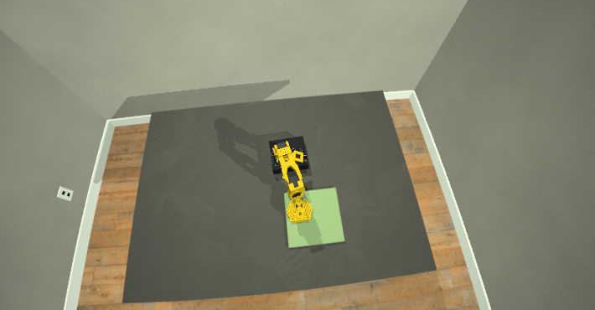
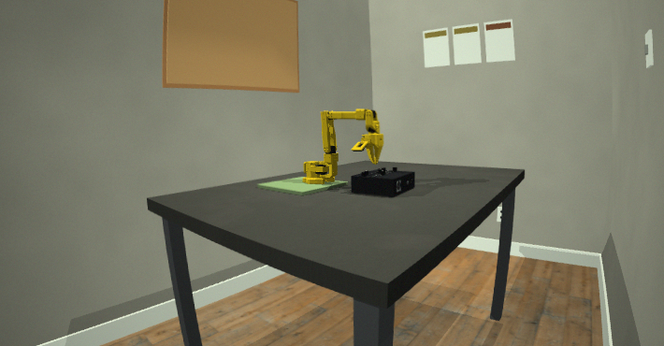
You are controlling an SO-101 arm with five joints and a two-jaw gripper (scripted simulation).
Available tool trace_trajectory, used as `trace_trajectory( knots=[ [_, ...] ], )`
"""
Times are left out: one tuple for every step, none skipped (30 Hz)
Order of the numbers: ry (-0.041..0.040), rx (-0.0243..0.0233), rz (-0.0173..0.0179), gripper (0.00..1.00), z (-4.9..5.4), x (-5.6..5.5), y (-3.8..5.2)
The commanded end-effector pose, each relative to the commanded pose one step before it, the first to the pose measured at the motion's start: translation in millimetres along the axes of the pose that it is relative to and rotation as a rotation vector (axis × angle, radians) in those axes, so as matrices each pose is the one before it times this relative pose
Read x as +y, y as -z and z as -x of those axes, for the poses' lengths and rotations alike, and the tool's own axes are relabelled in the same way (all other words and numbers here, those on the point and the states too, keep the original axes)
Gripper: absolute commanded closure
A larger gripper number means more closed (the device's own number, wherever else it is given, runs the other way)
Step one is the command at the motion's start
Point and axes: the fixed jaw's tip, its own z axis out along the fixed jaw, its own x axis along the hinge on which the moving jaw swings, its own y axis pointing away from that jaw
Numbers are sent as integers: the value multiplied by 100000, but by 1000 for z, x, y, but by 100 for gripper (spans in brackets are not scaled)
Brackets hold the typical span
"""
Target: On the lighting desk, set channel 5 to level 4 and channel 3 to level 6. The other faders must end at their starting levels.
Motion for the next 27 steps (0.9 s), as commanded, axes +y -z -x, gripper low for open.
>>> trace_trajectory(
  knots=[
    [1612,-1048,-3000,100,-341,-3404,-6458],
    [-18,0,1,100,49,-30,-113],
    [-42,-1,-1,100,116,-72,-266],
    [-70,0,0,100,190,-118,-438],
    [-96,-1,-1,100,264,-166,-605],
    [-118,-1,0,100,323,-206,-738],
    [-132,-1,-1,100,363,-237,-827],
    [-137,-1,0,100,377,-250,-856],
    [-132,-1,-1,100,367,-248,-828],
    [-118,-1,0,100,328,-226,-740],
    [-96,-1,-1,100,271,-189,-606],
    [-70,0,0,100,196,-138,-440],
    [-42,-1,-1,100,120,-85,-267],
    [-18,0,1,100,50,-36,-113],
    [-3,0,-1,100,9,-6,-19],
    [0,0,0,100,0,0,0],
    [0,0,0,100,0,0,0],
    [-3,0,1,100,4,5,10],
    [-19,0,-1,100,28,26,58],
    [-43,0,0,100,64,64,137],
    [-72,-1,-1,100,107,103,225],
    [-99,-1,0,100,146,143,312],
    [-121,-1,-1,100,180,172,380],
    [-135,-1,0,100,201,193,426],
    [-140,-1,-1,100,210,197,440],
    [-135,-1,0,100,202,190,426],
    [-121,-1,-1,100,183,168,380]
  ],
)
